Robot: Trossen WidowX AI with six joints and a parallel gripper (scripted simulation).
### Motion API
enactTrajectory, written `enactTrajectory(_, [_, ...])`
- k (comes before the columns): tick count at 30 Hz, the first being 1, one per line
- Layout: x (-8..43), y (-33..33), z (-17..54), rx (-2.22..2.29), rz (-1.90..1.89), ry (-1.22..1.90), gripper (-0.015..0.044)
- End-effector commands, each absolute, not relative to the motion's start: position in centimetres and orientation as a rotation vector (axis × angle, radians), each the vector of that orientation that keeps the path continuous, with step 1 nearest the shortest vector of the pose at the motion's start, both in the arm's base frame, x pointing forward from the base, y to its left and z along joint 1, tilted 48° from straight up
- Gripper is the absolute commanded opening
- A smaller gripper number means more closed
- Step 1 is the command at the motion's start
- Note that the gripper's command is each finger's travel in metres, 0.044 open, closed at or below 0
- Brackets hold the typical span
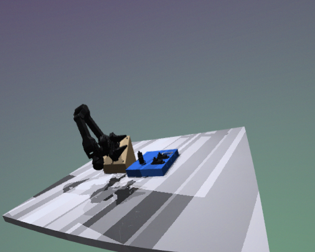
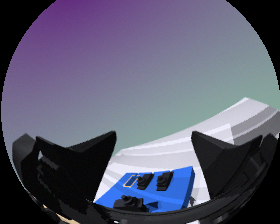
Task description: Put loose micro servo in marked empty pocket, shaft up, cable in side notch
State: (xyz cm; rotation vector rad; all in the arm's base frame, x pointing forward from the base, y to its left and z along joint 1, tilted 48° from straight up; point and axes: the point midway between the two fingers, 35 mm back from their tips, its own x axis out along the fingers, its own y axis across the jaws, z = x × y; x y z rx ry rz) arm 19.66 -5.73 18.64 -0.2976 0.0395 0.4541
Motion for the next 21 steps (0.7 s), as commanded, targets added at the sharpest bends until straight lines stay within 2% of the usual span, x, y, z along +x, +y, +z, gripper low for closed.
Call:
enactTrajectory(1, [19.7,-5.7,18.6,-0.297,0.457,0.043,0.0426])
enactTrajectory(2, [19.7,-5.6,18.5,-0.296,0.462,0.051,0.0440])
enactTrajectory(21, [20.7,-2.7,12.4,-0.293,0.711,0.439,0.0440])
